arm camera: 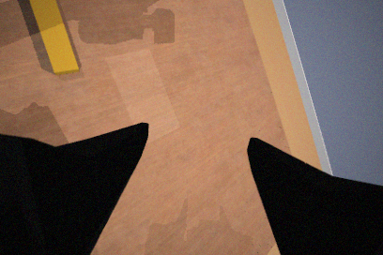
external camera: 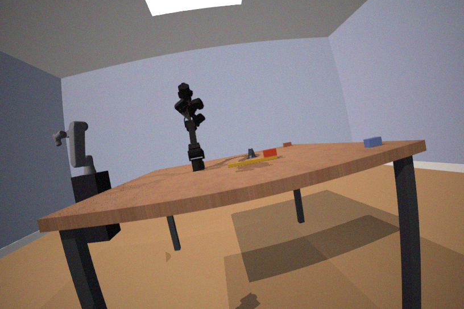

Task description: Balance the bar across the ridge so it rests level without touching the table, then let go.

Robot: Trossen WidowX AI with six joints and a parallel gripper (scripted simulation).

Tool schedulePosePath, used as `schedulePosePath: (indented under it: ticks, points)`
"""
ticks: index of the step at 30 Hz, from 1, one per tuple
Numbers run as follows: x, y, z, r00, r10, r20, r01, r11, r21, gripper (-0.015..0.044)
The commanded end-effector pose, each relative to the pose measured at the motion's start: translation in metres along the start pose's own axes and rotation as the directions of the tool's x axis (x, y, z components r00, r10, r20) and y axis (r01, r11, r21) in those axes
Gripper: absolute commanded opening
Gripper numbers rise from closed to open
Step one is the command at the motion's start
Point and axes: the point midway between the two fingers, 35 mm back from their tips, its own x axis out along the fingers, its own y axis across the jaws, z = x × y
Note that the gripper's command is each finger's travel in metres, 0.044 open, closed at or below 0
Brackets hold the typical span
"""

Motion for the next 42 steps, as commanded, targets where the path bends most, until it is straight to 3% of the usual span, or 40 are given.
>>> schedulePosePath:
  ticks: [1,21,42]
  points:
    - [0.008,-0.001,0.011,0.999,0.05,0.0,-0.05,0.999,-0.004,0.0315]
    - [0.05,0.023,0.064,0.958,0.284,-0.038,-0.286,0.956,-0.067,0.0315]
    - [0.088,0.075,0.126,0.89,0.439,-0.124,-0.455,0.872,-0.181,0.0315]
